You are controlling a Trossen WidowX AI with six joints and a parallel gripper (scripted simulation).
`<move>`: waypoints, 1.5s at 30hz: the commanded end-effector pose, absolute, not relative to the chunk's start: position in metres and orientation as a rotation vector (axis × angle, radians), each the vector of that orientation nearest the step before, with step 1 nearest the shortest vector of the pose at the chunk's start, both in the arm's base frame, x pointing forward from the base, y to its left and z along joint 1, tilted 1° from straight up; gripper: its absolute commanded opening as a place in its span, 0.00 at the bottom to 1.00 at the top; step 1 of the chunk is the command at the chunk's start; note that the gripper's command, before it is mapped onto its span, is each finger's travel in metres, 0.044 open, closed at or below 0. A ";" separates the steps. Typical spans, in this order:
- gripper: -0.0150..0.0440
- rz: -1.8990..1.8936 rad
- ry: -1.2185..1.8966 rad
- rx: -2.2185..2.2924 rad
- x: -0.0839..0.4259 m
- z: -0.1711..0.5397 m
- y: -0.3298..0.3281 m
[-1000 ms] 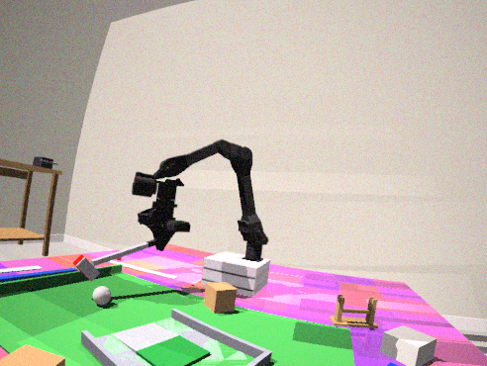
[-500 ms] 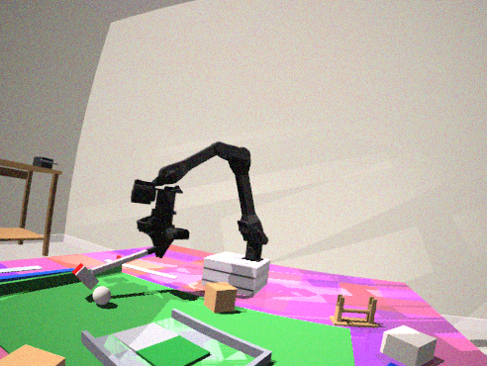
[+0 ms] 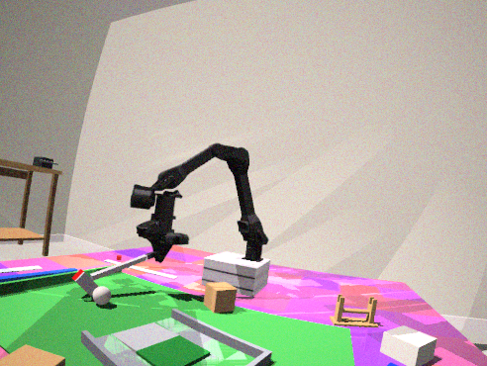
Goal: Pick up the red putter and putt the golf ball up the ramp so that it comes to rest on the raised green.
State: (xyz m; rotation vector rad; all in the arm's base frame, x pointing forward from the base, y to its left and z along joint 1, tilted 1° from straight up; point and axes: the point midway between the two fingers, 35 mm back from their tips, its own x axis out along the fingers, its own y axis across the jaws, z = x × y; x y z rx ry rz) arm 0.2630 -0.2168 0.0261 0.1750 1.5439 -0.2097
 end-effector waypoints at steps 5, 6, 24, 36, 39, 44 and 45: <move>0.25 -0.212 1.541 0.174 0.263 0.027 -0.220; 0.25 -0.212 1.541 0.174 0.262 0.027 -0.223; 0.25 -0.218 1.540 0.185 0.274 0.024 -0.198; 0.25 -0.210 1.537 0.183 0.291 0.028 -0.112; 0.25 -0.210 1.537 0.183 0.291 0.043 -0.112; 0.25 -0.210 1.537 0.183 0.290 0.077 -0.111; 0.25 -0.210 1.537 0.183 0.289 0.081 -0.111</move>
